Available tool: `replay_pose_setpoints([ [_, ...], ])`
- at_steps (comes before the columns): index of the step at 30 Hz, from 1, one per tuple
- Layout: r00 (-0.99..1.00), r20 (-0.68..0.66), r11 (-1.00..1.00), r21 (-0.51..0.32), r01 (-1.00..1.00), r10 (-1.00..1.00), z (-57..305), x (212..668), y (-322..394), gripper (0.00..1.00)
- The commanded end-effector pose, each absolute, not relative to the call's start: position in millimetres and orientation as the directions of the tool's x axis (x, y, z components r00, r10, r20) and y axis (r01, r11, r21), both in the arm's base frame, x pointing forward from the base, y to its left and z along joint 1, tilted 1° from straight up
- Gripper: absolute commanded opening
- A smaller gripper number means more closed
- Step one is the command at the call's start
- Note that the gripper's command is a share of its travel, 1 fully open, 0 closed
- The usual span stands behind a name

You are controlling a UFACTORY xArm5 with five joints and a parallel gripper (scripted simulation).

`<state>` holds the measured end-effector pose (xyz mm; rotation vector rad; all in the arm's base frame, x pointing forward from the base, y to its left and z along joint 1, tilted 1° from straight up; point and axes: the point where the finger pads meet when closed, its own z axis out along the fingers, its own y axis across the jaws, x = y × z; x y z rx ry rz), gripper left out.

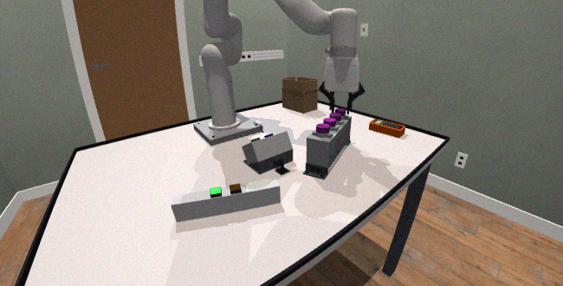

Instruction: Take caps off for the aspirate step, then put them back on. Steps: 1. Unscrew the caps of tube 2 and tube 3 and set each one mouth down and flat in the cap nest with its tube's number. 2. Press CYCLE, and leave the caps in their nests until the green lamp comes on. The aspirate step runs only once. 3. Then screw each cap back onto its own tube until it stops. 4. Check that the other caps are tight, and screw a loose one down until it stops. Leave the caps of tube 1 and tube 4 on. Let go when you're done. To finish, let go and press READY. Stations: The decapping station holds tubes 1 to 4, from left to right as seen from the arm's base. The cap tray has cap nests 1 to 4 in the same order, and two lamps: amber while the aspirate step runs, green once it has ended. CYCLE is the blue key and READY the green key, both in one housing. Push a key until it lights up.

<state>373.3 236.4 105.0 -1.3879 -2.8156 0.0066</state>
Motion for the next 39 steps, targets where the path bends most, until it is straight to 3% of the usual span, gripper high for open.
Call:
replay_pose_setpoints([
  [1,-0.609,-0.008,0.609,0.000,0.793,0.793,104.8,374.6,237.3,0.46],
  [7,-0.609,-0.008,0.609,0.000,0.793,0.793,103.8,374.6,237.3,0.46],
  [8,-0.609,-0.008,0.609,0.000,0.793,0.793,103.8,374.6,237.3,0.00],
  [22,-0.609,-0.008,0.609,0.000,0.793,0.793,103.8,374.6,237.3,0.00],
  [39,-0.347,-0.008,0.347,0.002,0.938,0.938,103.8,374.6,237.3,0.00],
])
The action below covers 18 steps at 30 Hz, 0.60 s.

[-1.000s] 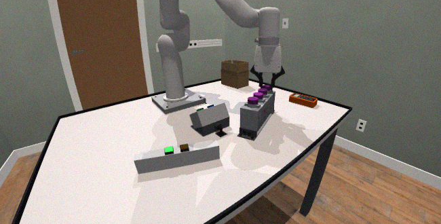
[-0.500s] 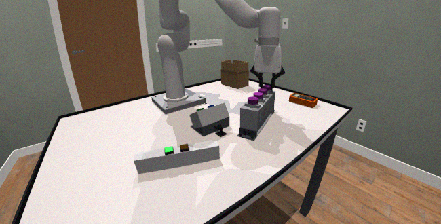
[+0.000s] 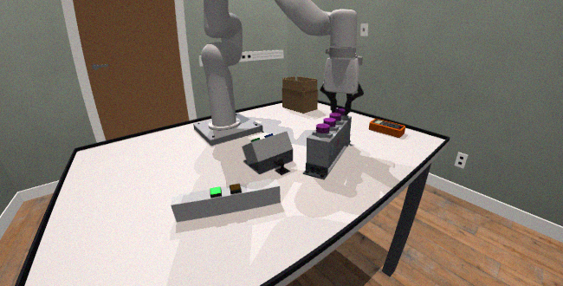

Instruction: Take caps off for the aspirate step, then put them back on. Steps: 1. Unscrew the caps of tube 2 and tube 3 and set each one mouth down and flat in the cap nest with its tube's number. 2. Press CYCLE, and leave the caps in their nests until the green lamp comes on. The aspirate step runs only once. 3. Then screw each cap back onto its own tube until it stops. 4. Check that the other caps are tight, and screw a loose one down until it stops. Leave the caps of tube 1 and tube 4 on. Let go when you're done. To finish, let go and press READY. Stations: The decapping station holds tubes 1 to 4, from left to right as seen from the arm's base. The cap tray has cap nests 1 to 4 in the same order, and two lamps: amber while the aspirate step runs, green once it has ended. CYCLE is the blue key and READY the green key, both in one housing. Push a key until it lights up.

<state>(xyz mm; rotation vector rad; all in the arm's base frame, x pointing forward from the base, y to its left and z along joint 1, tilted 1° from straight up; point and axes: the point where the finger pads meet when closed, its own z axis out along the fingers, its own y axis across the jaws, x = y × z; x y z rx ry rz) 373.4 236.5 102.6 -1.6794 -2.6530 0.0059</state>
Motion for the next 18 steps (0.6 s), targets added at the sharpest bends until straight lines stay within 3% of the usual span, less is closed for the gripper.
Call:
replay_pose_setpoints([
  [1,-0.329,-0.008,0.329,0.002,0.944,0.944,103.8,374.6,237.3,0.00],
  [9,-0.174,-0.007,0.174,0.003,0.985,0.985,103.8,374.6,237.3,0.00],
  [15,-0.165,-0.007,0.165,0.003,0.986,0.986,103.8,374.6,237.3,0.00],
  [16,-0.165,-0.007,0.165,0.003,0.986,0.986,103.8,374.6,237.3,0.46],
  [18,-0.165,-0.007,0.165,0.003,0.986,0.986,103.8,374.6,237.3,0.46],
])
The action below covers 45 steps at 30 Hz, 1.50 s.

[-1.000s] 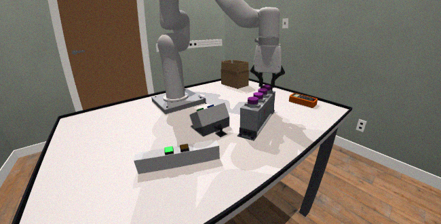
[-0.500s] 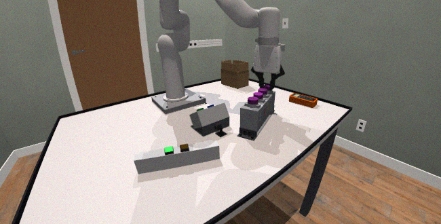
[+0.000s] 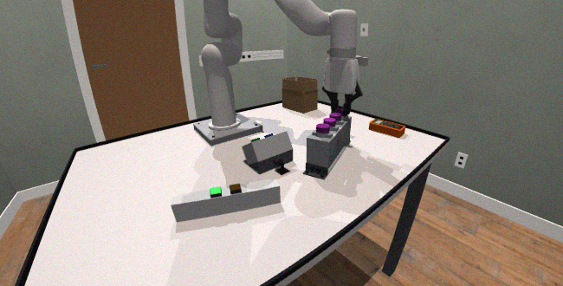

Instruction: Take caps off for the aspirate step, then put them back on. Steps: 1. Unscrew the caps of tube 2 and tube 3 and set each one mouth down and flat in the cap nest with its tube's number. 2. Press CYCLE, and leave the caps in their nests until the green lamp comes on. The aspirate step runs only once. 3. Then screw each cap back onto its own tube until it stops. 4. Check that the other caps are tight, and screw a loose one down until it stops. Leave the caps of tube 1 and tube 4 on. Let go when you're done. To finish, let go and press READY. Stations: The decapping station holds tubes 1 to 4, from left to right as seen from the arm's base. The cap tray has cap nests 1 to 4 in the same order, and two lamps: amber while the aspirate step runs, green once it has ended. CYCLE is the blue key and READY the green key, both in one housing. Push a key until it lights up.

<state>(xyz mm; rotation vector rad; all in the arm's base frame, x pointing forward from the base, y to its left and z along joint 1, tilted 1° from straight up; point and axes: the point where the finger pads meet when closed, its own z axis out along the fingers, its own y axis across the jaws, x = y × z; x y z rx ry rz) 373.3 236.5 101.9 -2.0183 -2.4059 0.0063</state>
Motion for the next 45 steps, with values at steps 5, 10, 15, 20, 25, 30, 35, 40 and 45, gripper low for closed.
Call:
replay_pose_setpoints([
  [5,-0.165,-0.007,0.165,0.003,0.986,0.986,104,375,237,0.46],
  [10,-0.165,-0.007,0.165,0.003,0.986,0.986,107,375,237,0.46],
  [15,-0.165,-0.007,0.165,0.003,0.986,0.986,119,375,237,0.46],
  [20,-0.165,-0.007,0.165,0.003,0.986,0.986,134,375,238,0.46],
  [25,-0.165,-0.007,0.165,0.003,0.986,0.986,149,375,238,0.46],
  [30,-0.165,-0.007,0.165,0.003,0.986,0.986,149,375,238,0.46],
  [35,-0.463,-0.008,0.463,0.001,0.886,0.886,150,388,207,0.46],
  [40,-0.609,-0.008,0.609,0.000,0.793,0.793,150,398,184,0.46],
  [45,-0.609,-0.009,0.609,-0.001,0.793,0.793,150,404,170,0.46],
])
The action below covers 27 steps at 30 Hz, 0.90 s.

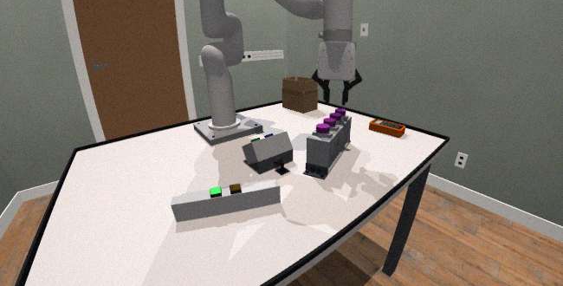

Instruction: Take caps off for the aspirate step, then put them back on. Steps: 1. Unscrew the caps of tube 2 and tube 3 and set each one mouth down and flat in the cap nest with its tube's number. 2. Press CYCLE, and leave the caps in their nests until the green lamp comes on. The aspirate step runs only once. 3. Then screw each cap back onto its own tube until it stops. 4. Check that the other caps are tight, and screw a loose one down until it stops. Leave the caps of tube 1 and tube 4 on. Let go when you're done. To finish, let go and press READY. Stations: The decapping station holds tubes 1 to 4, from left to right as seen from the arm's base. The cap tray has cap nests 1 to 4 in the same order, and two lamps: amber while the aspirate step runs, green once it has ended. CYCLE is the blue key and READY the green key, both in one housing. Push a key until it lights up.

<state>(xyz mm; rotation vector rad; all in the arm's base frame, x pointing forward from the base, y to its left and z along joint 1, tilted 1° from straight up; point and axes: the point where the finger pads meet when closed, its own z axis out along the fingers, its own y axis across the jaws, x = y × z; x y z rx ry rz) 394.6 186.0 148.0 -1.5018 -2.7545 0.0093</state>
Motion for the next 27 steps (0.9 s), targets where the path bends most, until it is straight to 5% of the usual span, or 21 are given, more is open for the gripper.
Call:
replay_pose_setpoints([
  [1,-0.609,-0.009,0.609,-0.001,0.793,0.793,150,407,162,0.46],
  [13,-0.609,-0.010,0.609,-0.001,0.793,0.793,151,437,94,0.46],
  [27,-0.609,-0.010,0.609,-0.001,0.793,0.793,139,437,94,0.46],
])
